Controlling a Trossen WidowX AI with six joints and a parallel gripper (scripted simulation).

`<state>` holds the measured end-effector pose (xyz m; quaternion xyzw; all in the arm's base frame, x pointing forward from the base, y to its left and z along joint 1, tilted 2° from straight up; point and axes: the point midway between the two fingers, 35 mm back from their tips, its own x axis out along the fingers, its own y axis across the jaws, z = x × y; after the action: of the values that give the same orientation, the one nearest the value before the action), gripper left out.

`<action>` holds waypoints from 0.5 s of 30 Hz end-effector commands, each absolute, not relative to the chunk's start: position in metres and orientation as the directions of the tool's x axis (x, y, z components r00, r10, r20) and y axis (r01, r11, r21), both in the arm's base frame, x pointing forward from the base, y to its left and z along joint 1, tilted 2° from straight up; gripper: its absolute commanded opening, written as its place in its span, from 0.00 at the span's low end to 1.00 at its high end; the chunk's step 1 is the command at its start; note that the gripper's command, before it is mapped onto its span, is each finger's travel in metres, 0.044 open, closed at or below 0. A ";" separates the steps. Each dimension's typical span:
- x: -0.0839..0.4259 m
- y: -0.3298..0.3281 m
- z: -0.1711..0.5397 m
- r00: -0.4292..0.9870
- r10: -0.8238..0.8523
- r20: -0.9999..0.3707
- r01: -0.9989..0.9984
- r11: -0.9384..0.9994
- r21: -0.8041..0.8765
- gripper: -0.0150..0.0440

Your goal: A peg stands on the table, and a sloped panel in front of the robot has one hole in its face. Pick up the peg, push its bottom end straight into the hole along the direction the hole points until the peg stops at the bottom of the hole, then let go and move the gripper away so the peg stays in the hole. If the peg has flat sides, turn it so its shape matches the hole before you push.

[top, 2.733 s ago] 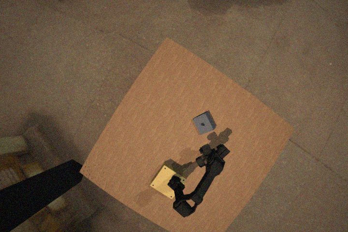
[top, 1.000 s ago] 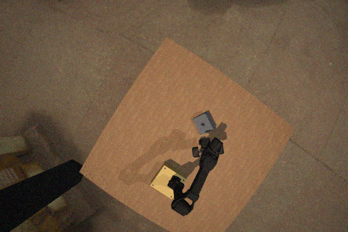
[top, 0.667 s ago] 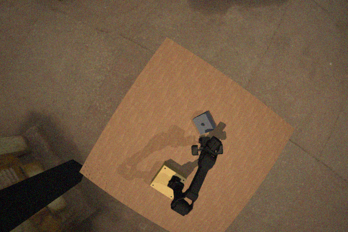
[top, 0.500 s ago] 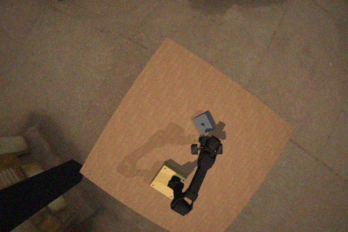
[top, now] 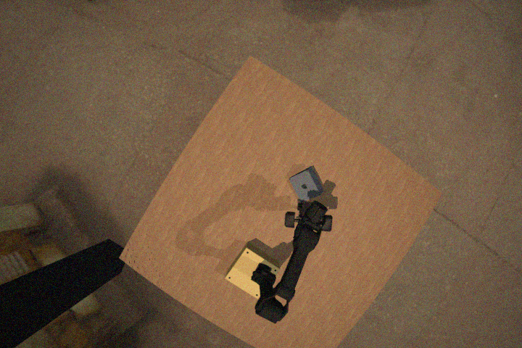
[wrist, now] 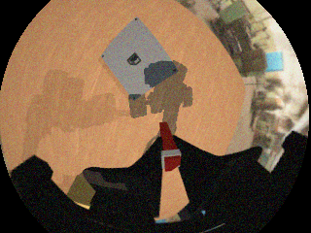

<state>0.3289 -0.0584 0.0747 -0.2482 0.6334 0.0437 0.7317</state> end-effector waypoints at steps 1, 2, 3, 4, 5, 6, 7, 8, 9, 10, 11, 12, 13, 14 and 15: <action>0.331 -0.056 0.075 0.203 -0.259 -0.944 -0.342 0.885 -0.317 0.25; 0.331 -0.055 0.075 0.205 -0.261 -0.943 -0.334 0.887 -0.318 0.25; 0.331 -0.054 0.075 0.207 -0.262 -0.943 -0.327 0.890 -0.319 0.25; 0.332 -0.053 0.076 0.209 -0.263 -0.942 -0.320 0.892 -0.320 0.25; 0.332 -0.053 0.076 0.211 -0.264 -0.941 -0.312 0.894 -0.320 0.25; 0.333 -0.052 0.076 0.212 -0.265 -0.941 -0.305 0.897 -0.321 0.25; 0.333 -0.051 0.076 0.214 -0.266 -0.940 -0.298 0.899 -0.322 0.25; 0.333 -0.050 0.076 0.216 -0.267 -0.939 -0.290 0.901 -0.323 0.25; 0.334 -0.050 0.076 0.218 -0.268 -0.938 -0.283 0.903 -0.323 0.25; 0.334 -0.049 0.077 0.220 -0.269 -0.938 -0.275 0.905 -0.324 0.25; 0.334 -0.048 0.077 0.222 -0.270 -0.937 -0.268 0.907 -0.325 0.25; 0.335 -0.048 0.077 0.224 -0.271 -0.936 -0.260 0.909 -0.325 0.25; 0.335 -0.047 0.077 0.226 -0.272 -0.935 -0.253 0.911 -0.326 0.25; 0.336 -0.046 0.077 0.228 -0.273 -0.935 -0.245 0.913 -0.326 0.25; 0.336 -0.045 0.077 0.230 -0.274 -0.934 -0.238 0.915 -0.327 0.25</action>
<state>0.3348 -0.0474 0.0771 -0.2145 0.6235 0.0008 0.7518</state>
